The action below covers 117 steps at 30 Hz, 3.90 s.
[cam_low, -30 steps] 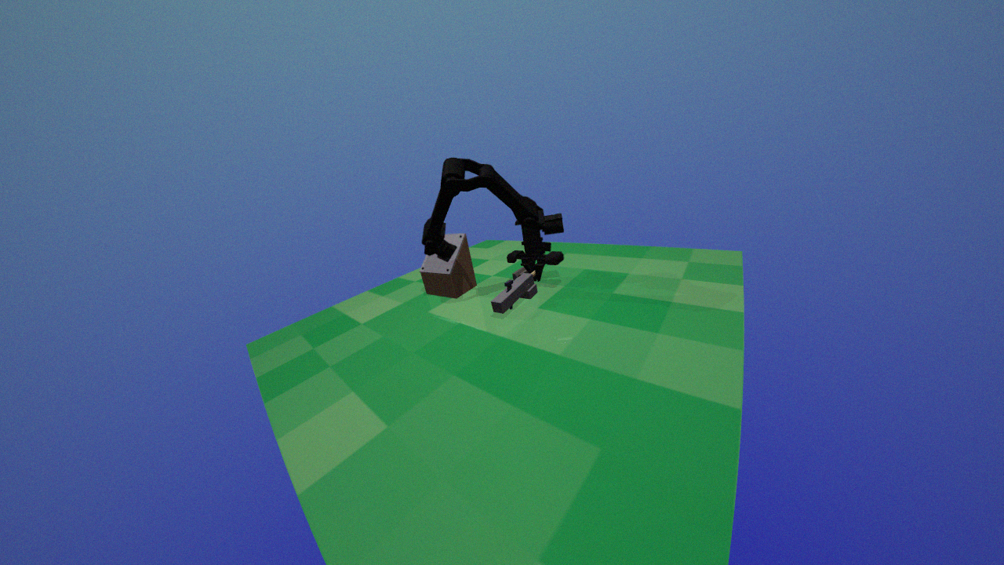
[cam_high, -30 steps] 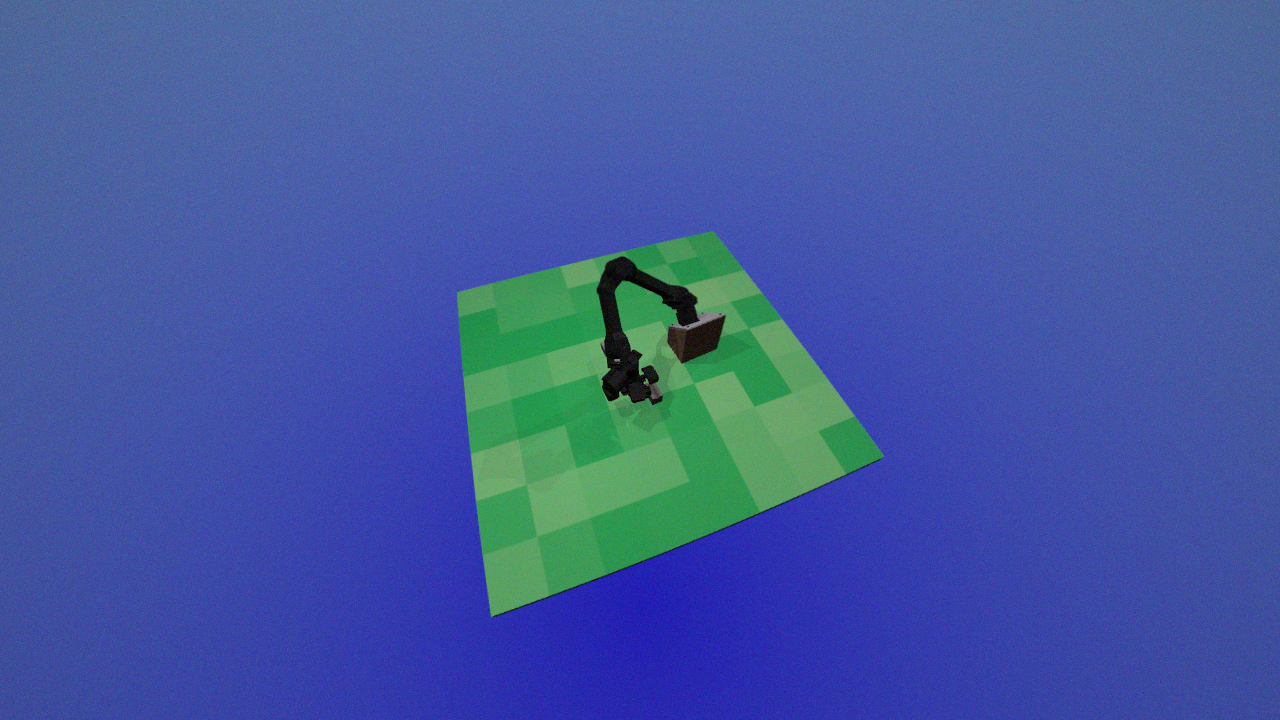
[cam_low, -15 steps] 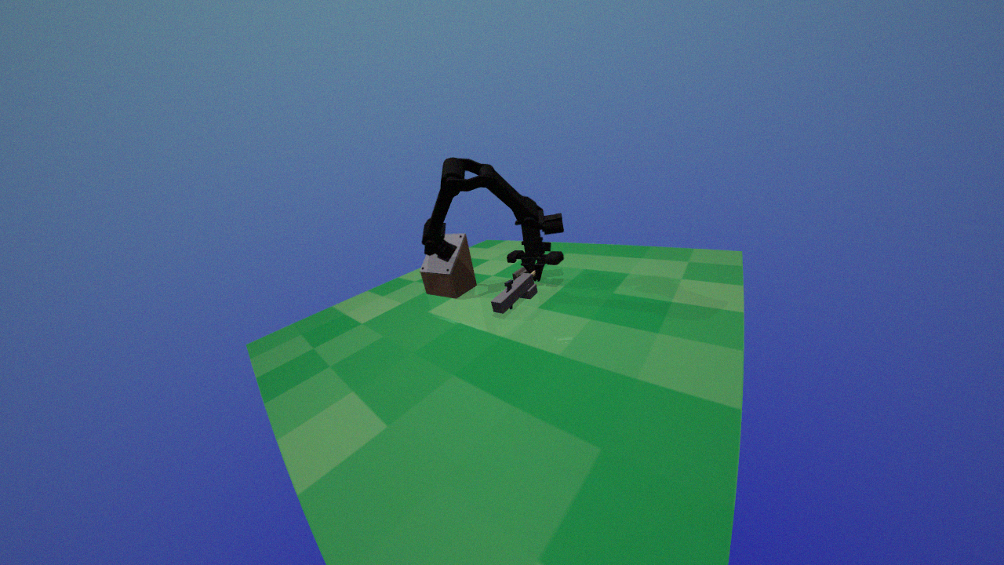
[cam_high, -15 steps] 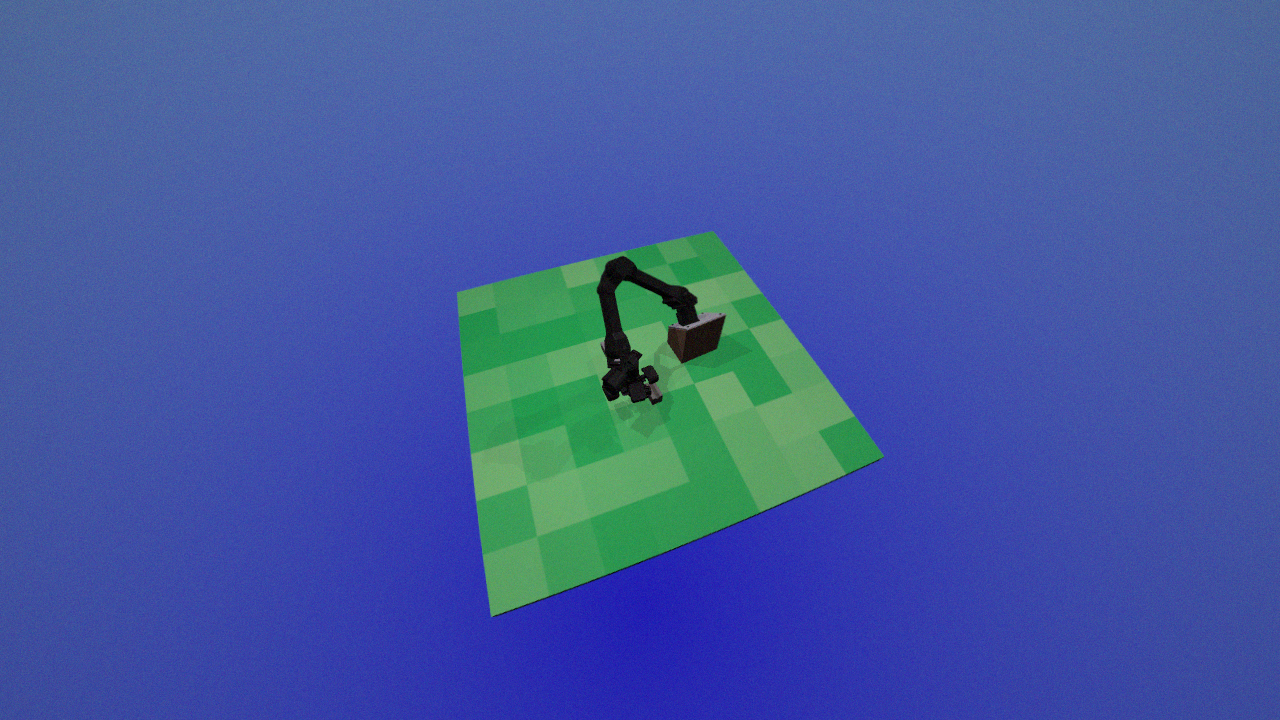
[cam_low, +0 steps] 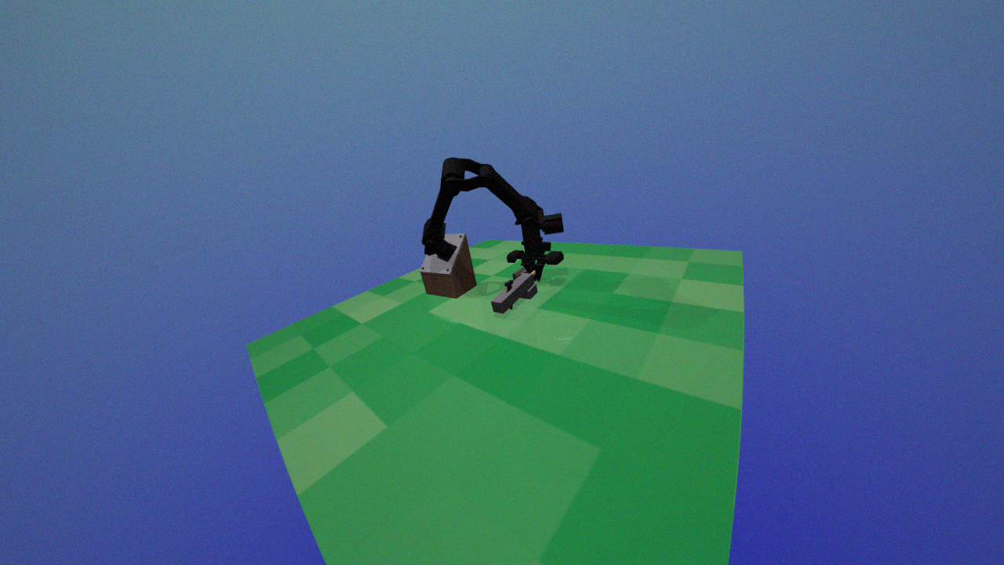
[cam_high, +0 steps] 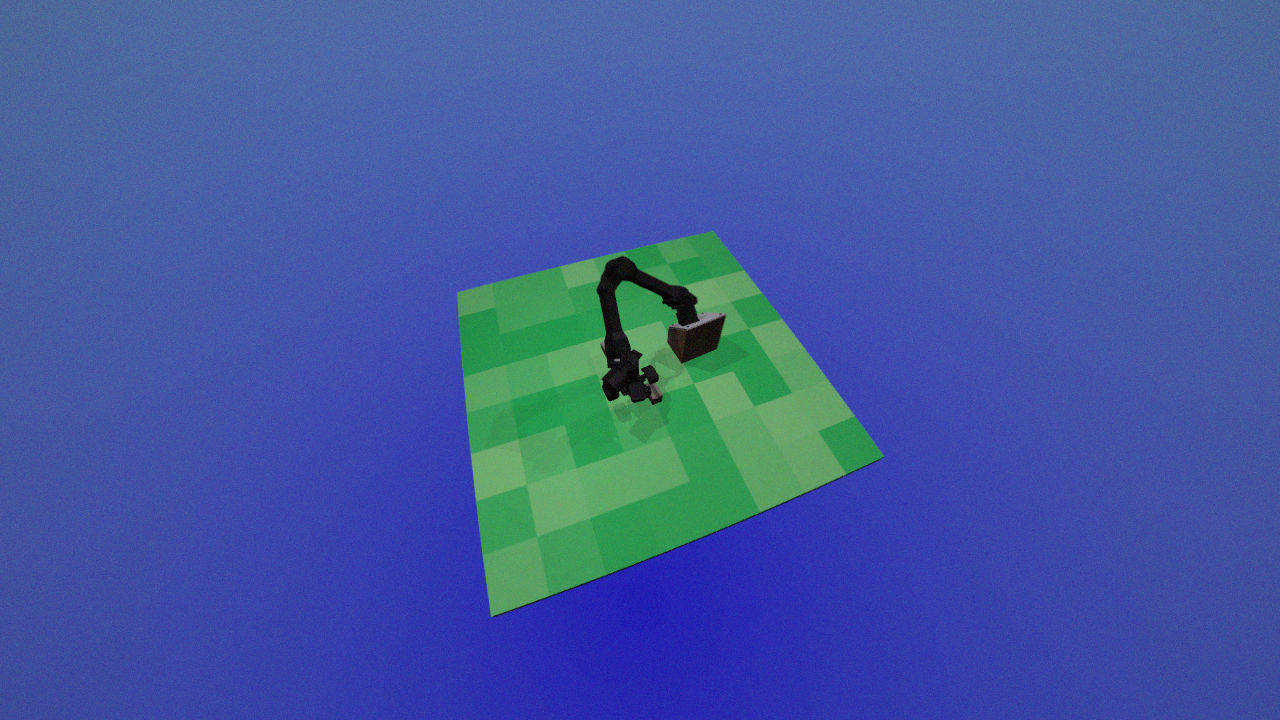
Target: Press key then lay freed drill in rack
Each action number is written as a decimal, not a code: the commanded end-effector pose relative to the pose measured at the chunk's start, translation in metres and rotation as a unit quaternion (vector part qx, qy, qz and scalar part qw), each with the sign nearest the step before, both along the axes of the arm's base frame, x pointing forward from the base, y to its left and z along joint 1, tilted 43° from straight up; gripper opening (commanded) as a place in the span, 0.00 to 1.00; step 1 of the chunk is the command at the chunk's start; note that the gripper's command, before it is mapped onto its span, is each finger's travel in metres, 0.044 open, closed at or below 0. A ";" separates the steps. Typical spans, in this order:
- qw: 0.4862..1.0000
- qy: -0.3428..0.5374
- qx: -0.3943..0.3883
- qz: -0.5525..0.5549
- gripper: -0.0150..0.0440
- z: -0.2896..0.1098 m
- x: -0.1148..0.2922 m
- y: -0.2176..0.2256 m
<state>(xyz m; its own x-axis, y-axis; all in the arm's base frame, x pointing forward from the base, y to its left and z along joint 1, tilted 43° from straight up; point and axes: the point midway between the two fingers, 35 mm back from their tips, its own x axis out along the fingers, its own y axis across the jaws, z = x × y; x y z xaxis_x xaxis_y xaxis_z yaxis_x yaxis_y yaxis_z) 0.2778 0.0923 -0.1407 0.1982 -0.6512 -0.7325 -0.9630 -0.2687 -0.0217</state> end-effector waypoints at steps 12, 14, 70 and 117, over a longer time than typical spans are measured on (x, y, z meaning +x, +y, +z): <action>1.000 -0.003 0.001 -0.001 0.25 0.002 0.001 0.001; 1.000 -0.003 0.001 -0.001 0.25 0.002 0.001 0.001; 1.000 -0.003 0.003 -0.001 0.25 -0.029 -0.010 0.036; 1.000 -0.003 0.003 -0.001 0.25 -0.030 -0.017 0.057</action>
<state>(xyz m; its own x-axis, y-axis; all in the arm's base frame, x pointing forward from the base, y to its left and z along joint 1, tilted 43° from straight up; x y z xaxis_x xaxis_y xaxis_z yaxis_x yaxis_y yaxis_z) 0.2607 0.1477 -0.1734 0.2012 -0.6505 -0.7324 -0.9625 -0.2700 -0.0246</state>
